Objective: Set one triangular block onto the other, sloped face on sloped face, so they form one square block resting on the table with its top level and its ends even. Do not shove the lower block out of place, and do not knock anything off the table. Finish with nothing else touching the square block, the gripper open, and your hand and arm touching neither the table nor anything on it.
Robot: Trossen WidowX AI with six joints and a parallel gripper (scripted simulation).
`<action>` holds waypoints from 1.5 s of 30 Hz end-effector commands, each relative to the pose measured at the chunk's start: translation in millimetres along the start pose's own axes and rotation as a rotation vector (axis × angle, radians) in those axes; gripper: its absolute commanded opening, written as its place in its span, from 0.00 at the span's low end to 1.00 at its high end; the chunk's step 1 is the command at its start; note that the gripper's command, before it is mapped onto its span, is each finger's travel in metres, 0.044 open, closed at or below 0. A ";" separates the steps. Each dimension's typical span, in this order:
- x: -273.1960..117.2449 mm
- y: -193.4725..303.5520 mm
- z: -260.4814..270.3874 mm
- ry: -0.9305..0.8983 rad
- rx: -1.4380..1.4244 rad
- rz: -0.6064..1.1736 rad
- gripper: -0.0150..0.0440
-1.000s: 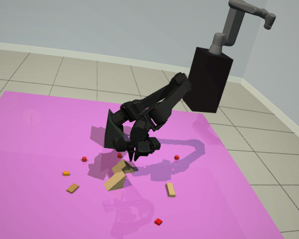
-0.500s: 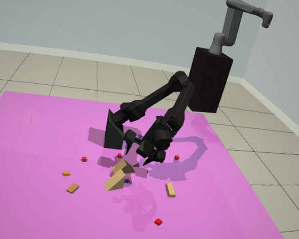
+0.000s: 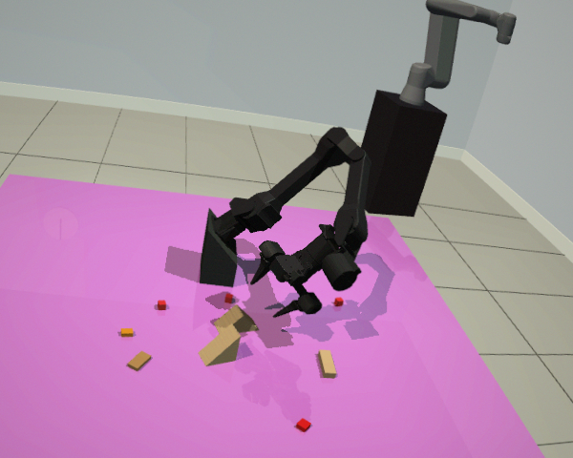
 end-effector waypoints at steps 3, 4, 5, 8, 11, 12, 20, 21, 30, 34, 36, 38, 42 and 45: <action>-17.7 31.3 0.1 -0.070 0.511 -0.241 1.00; -17.7 31.3 0.1 -0.070 0.511 -0.241 1.00; -17.7 31.3 0.1 -0.070 0.511 -0.241 1.00; -17.7 31.3 0.1 -0.070 0.511 -0.241 1.00; -17.7 31.3 0.1 -0.070 0.511 -0.241 1.00; -17.7 31.3 0.1 -0.070 0.511 -0.241 1.00; 3.2 24.5 4.3 -0.069 0.511 -0.241 1.00; 11.6 22.1 5.3 -0.069 0.511 -0.241 1.00; 78.7 7.4 0.4 -0.067 0.511 -0.241 1.00; 80.0 7.1 0.0 -0.067 0.511 -0.241 1.00; 80.2 7.0 0.0 -0.067 0.511 -0.241 1.00; 80.2 7.0 0.0 -0.067 0.511 -0.241 1.00; 79.0 6.9 0.2 -0.068 0.516 -0.244 0.96; 79.0 6.9 0.2 -0.068 0.516 -0.244 0.82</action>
Point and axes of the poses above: the point midway between the two fingers, 35 mm back from their tips, its own x axis out along the fingers, its own z axis across the jaws, y = z × x, the point moved 7 cm from there along -x, back along the fingers, and after that the axes turned 13 degrees about -x, right-handed, at the moved point
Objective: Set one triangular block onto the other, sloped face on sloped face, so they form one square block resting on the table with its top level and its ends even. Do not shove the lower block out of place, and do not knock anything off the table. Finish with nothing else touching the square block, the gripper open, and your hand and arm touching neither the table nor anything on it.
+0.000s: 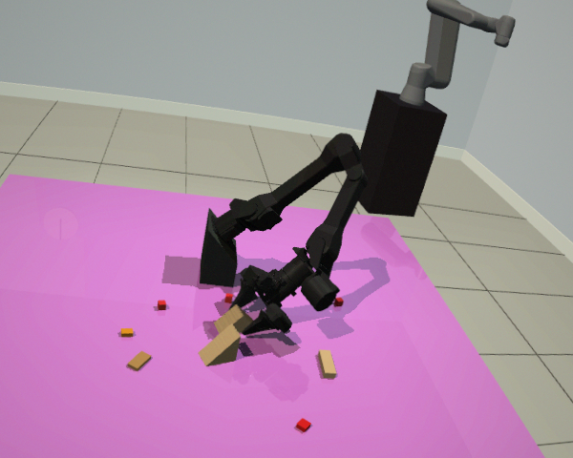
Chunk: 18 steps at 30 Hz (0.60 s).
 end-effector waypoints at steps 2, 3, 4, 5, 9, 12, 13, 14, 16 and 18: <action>-0.2 0.0 0.1 -0.001 0.000 0.000 0.73; -0.2 0.0 0.1 -0.001 0.000 0.000 0.69; -0.2 0.0 0.1 -0.001 0.000 0.000 0.64; -0.2 0.0 0.1 -0.001 0.000 0.000 0.60; -0.2 0.0 0.1 -0.001 0.000 0.000 0.52; -0.2 0.0 0.1 -0.001 0.000 0.000 0.49; -0.2 0.0 0.1 -0.001 0.000 0.000 0.44; -0.2 0.0 0.1 -0.001 0.000 0.000 0.40; -0.7 -0.6 0.2 -0.001 0.000 0.000 0.31; -4.2 -4.8 0.6 0.000 0.000 0.000 0.25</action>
Point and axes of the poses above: the point midway between the two fingers, 35 mm back from their tips, its own x axis out along the fingers, its own z axis across the jaws, y = z × x, the point moved 7 cm from there along -x, back along the fingers, and after that the axes turned 13 degrees about -x, right-handed, at the moved point
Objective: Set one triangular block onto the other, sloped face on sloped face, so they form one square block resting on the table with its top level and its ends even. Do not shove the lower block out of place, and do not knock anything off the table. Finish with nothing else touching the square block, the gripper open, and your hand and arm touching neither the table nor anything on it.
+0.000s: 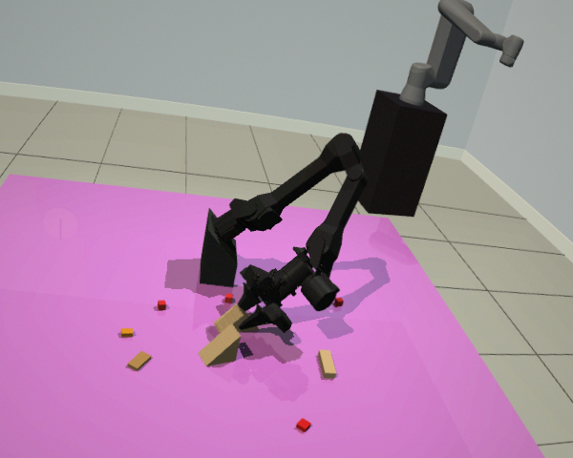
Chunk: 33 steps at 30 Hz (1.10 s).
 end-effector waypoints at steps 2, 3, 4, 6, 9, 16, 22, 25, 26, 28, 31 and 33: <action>-9.8 -11.2 1.2 -0.002 -0.001 -0.001 0.25; -13.1 -14.9 1.2 -0.001 -0.001 -0.001 0.25; -16.4 -18.6 1.1 -0.001 -0.001 -0.001 0.25; -23.0 -25.8 0.6 0.000 -0.001 -0.001 0.25; -33.2 -36.4 -1.1 0.000 -0.001 -0.002 0.25; -57.9 -59.0 -8.9 -0.001 -0.002 -0.004 0.25; -70.4 -68.8 -14.7 -0.002 -0.002 -0.005 0.25; -70.4 -68.8 -14.7 -0.002 -0.002 -0.005 0.25; -67.1 -67.6 -14.4 0.006 0.000 -0.001 0.25; -65.2 -69.7 -14.9 0.022 -0.012 0.029 0.25; -61.1 -74.8 -16.3 0.051 -0.038 0.100 0.25; -58.6 -78.2 -17.2 0.064 -0.053 0.149 0.25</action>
Point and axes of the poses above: the point midway between the two fingers, 35 mm back from their tips, its own x axis out along the fingers, its own z axis across the jaws, y = z × x, the point moved 7 cm from there along -x, back along the fingers, and after that the axes turned 13 degrees about -x, right-handed, at the moved point
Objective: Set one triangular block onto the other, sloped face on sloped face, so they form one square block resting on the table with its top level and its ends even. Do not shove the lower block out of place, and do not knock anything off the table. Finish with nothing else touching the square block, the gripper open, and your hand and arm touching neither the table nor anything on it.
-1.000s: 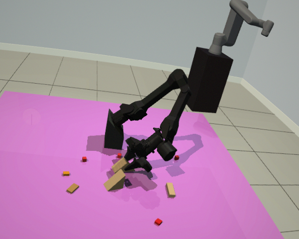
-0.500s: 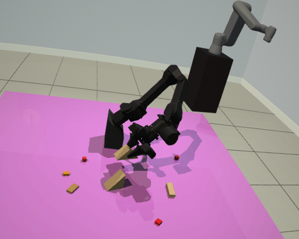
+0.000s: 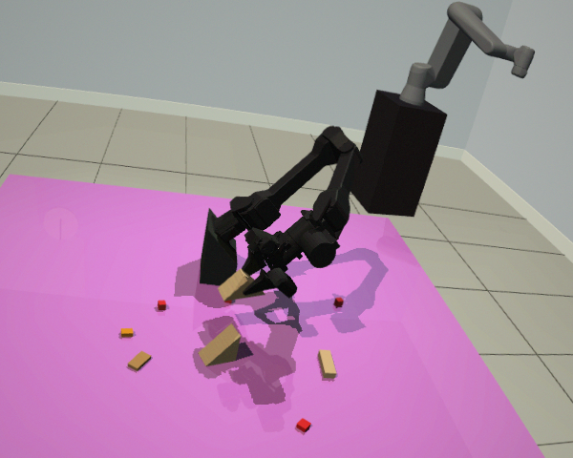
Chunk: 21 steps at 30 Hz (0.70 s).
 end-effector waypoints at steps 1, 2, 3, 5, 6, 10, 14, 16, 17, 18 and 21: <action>4.0 -7.5 -1.1 0.025 -0.025 0.084 0.25; 5.0 -9.3 -1.6 0.029 -0.031 0.109 0.25; 6.0 -11.2 -2.1 0.031 -0.038 0.134 0.25; 7.8 -15.1 -3.0 0.032 -0.049 0.185 0.25; 8.7 -17.1 -3.5 0.031 -0.053 0.210 0.25; 11.7 -25.3 -5.4 0.013 -0.069 0.310 0.25; 14.4 -34.1 -7.6 -0.022 -0.076 0.402 0.25; 15.7 -38.9 -8.8 -0.045 -0.076 0.444 0.25; 16.3 -41.2 -9.4 -0.059 -0.076 0.464 0.25; 16.7 -43.4 -10.0 -0.072 -0.076 0.485 0.25; 17.9 -50.4 -11.8 -0.120 -0.074 0.543 0.25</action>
Point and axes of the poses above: the point midway between the two fingers, 35 mm back from their tips, its own x axis out along the fingers, its own z axis across the jaws, y = z × x, the point moved 7 cm from there along -x, back along the fingers, and after that the axes turned 13 degrees about -x, right-handed, at the moved point
